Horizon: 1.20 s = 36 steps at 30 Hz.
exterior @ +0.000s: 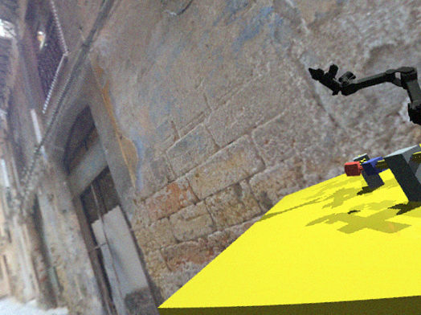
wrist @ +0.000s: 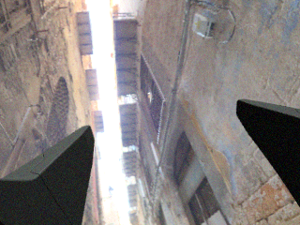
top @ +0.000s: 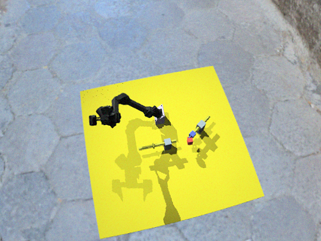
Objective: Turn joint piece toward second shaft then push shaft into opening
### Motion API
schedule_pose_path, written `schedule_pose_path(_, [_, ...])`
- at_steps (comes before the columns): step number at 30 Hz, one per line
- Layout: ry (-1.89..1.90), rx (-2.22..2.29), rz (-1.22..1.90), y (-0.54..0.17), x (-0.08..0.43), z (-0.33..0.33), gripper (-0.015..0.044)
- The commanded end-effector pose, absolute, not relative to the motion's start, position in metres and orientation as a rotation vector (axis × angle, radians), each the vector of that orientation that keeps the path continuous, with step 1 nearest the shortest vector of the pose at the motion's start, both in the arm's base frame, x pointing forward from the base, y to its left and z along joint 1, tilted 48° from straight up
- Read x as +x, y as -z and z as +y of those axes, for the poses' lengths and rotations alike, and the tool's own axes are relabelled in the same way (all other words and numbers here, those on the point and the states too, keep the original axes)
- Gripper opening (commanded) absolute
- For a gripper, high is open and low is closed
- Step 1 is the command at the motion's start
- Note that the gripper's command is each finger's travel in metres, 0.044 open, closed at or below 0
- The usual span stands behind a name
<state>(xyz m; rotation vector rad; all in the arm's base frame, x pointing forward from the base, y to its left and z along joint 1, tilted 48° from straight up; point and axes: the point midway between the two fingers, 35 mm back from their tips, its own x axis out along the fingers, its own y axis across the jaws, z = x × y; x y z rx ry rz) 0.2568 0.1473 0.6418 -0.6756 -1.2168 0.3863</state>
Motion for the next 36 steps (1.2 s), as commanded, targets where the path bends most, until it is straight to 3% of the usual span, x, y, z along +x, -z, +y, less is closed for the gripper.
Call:
schedule_pose_path(1, [-0.390, -0.734, -1.132, -0.613, 0.294, 0.157, 0.0440])
schedule_pose_path(21, [-0.575, -1.302, -0.805, -0.418, 0.437, 0.192, 0.0440])
schedule_pose_path(36, [-0.944, -1.617, -0.745, -0.221, 0.471, 0.202, 0.0440])
